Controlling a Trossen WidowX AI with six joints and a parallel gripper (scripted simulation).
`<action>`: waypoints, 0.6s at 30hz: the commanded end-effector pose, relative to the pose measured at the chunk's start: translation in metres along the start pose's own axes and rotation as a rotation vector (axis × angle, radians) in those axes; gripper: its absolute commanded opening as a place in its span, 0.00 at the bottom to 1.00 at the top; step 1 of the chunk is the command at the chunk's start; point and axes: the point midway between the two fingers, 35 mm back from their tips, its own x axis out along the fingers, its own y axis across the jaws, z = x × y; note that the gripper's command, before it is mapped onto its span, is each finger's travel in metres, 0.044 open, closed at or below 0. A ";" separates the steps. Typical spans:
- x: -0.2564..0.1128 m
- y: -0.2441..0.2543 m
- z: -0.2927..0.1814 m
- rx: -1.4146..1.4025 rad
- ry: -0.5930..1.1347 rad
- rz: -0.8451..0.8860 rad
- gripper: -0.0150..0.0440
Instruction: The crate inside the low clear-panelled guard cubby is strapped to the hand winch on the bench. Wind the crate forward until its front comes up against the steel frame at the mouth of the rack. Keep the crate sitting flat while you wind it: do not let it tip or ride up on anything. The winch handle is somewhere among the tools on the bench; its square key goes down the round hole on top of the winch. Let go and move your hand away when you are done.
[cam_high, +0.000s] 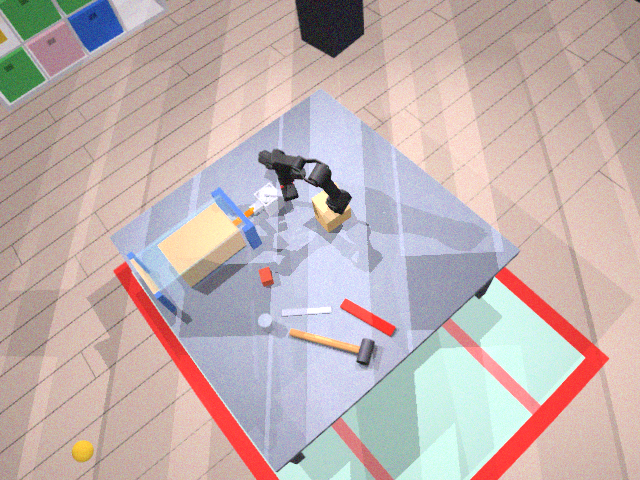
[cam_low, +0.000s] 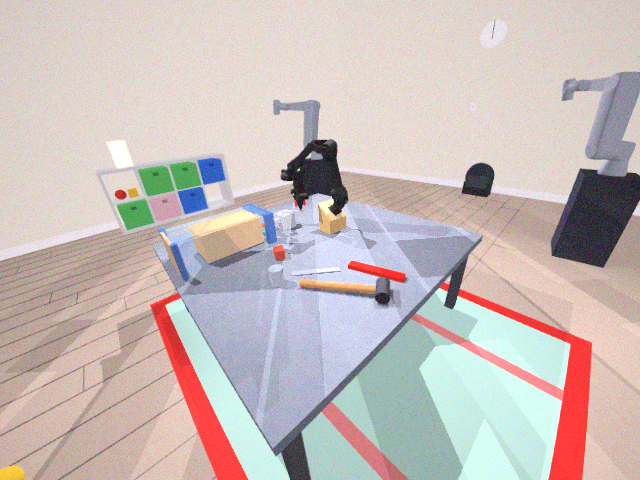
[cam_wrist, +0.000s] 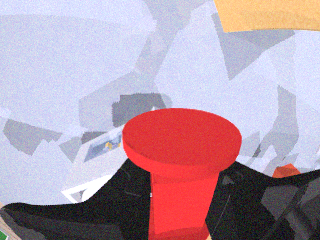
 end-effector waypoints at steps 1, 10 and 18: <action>-0.001 0.015 0.004 0.006 -0.012 0.027 0.25; -0.001 0.028 0.007 0.006 -0.012 0.028 0.25; -0.002 0.040 0.008 0.007 -0.012 0.029 0.25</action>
